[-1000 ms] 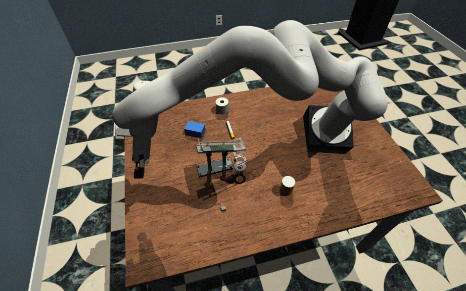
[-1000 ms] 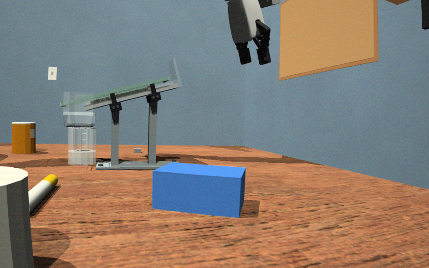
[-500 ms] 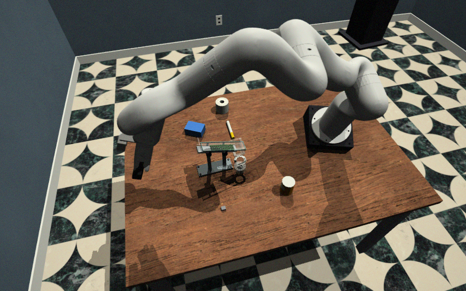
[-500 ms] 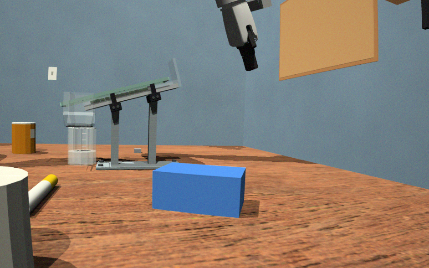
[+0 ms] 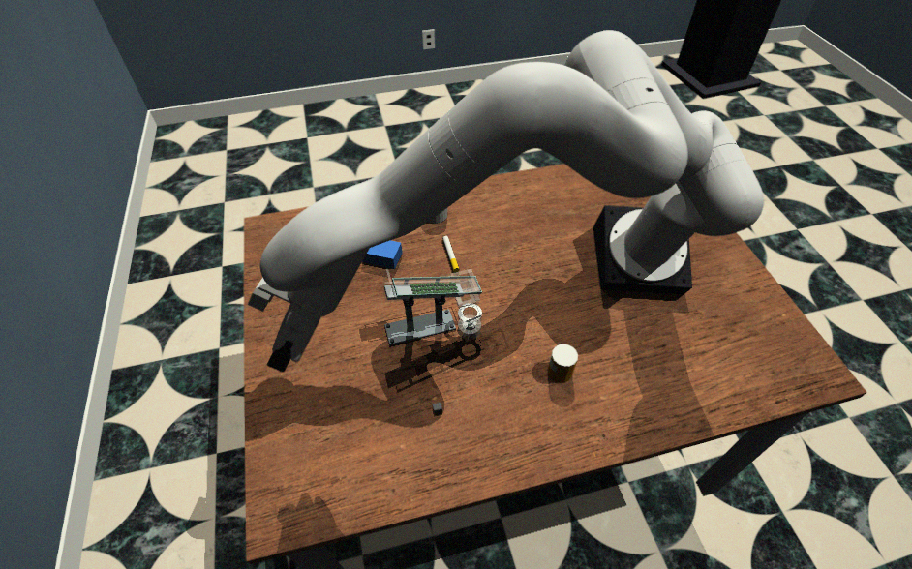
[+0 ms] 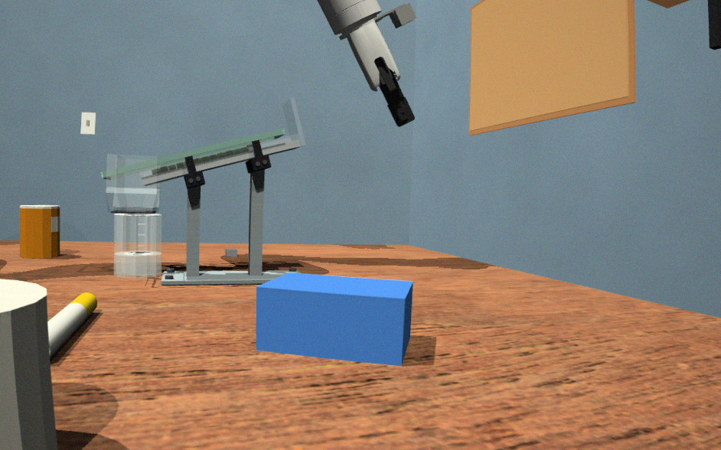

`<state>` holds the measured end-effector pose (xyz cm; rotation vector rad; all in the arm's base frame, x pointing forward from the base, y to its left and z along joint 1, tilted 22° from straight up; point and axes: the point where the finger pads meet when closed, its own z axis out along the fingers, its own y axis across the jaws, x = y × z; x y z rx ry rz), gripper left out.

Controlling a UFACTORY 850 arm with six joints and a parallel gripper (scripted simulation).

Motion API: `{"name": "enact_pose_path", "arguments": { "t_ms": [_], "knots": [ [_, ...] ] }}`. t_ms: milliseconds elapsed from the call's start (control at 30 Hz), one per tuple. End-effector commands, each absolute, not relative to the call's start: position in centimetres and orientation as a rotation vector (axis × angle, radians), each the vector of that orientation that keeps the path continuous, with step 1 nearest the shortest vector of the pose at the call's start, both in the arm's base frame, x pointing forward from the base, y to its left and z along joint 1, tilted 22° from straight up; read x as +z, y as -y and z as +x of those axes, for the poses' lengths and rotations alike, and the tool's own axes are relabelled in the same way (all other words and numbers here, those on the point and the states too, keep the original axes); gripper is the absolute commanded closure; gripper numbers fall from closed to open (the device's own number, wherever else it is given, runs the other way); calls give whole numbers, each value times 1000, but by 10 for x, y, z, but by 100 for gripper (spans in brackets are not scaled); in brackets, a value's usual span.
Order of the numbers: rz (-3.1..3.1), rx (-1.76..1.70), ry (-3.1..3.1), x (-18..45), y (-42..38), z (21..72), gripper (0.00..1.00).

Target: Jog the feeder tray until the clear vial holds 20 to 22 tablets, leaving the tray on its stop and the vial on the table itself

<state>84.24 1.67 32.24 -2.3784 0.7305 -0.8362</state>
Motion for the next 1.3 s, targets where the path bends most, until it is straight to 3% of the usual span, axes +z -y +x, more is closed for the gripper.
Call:
{"name": "enact_pose_path", "arguments": {
  "t_ms": [0, 500, 833, 867, 1267],
  "knots": [
    [-2336, -874, -835, 324, -25, 837, 100],
    [-2267, -860, -1173, 309, -40, 796, 100],
    [-2267, -860, -1173, 309, -40, 796, 100],
    [-2247, -844, -1292, 301, -43, 777, 100],
    [-2247, -844, -1292, 301, -43, 777, 100]
  ]
}}
